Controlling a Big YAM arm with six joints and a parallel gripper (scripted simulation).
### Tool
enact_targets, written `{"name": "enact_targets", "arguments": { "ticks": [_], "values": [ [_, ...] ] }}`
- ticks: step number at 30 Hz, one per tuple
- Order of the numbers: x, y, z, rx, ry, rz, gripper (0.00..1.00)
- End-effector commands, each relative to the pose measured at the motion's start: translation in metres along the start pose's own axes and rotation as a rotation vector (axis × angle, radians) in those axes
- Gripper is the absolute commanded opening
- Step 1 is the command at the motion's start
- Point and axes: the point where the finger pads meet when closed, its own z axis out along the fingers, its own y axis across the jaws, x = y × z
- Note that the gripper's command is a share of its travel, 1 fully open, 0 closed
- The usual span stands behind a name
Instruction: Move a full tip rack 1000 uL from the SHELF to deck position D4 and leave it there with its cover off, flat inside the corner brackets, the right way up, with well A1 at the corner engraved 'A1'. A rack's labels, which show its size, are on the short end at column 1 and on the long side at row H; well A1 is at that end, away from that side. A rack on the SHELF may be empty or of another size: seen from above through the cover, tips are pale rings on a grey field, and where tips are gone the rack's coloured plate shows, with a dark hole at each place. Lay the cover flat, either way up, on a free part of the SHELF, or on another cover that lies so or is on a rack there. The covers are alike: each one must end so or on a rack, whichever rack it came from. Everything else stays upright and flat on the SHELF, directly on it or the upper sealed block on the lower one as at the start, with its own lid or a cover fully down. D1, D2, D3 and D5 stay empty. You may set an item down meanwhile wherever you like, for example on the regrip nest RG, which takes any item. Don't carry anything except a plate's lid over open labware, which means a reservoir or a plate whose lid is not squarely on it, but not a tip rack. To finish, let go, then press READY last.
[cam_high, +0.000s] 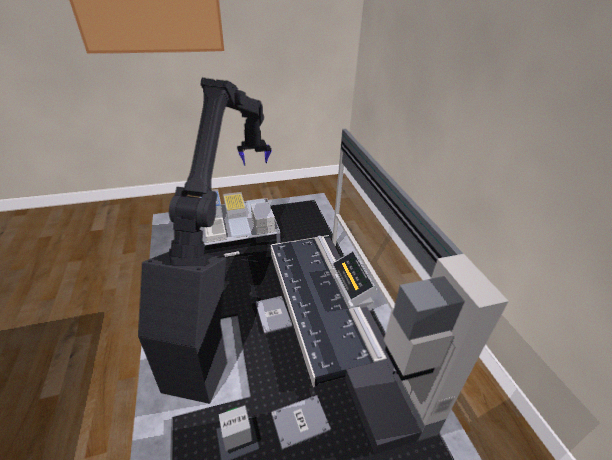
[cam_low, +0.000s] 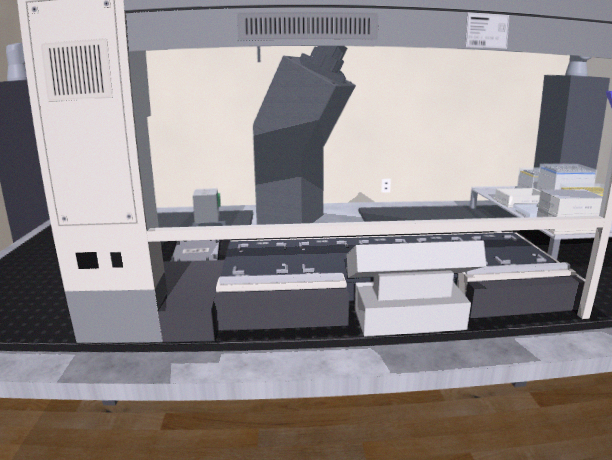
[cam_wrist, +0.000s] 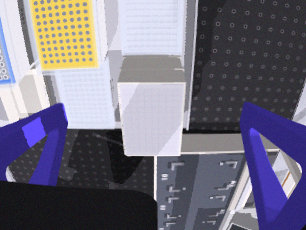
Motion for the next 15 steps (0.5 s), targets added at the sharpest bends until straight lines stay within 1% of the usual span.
{"name": "enact_targets", "arguments": {
  "ticks": [1,9,10,12,15],
  "values": [
    [-0.019,0.003,-0.033,0.015,-0.052,-0.004,1.00],
    [-0.019,0.003,-0.033,0.015,-0.052,-0.004,1.00],
    [-0.010,0.001,-0.035,0.021,-0.063,0.026,1.00],
    [0.005,-0.010,-0.034,0.026,-0.060,0.081,1.00],
    [0.020,-0.008,-0.032,0.025,-0.059,0.141,1.00]
  ]
}}
